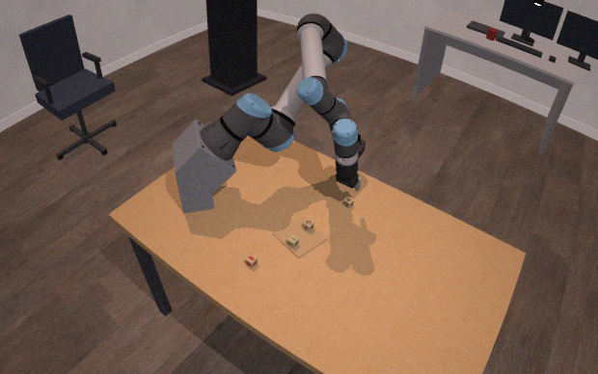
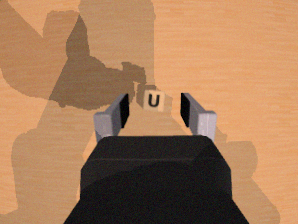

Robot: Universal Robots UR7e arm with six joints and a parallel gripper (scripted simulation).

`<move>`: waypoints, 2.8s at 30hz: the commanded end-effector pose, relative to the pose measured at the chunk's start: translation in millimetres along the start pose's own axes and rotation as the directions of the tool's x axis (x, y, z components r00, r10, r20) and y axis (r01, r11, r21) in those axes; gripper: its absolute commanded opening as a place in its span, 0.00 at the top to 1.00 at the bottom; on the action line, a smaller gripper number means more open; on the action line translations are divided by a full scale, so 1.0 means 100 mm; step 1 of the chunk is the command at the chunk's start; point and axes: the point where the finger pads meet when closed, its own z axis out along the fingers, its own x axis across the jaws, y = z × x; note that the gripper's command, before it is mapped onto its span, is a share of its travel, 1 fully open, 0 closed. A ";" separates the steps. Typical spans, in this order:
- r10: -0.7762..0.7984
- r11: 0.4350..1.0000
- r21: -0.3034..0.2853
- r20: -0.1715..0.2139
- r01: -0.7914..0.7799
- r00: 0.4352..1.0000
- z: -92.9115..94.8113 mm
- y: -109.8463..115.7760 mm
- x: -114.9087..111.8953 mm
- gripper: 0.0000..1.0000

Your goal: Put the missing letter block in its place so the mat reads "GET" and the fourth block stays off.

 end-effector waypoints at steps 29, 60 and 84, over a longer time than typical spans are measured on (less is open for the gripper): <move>-0.007 1.000 0.005 0.000 0.007 1.000 0.02 -0.06 -0.02 0.00; -0.001 1.000 -0.022 0.006 0.002 1.000 -0.10 0.56 -0.07 0.00; -0.006 1.000 0.006 0.000 0.006 1.000 -0.53 1.79 -0.57 0.00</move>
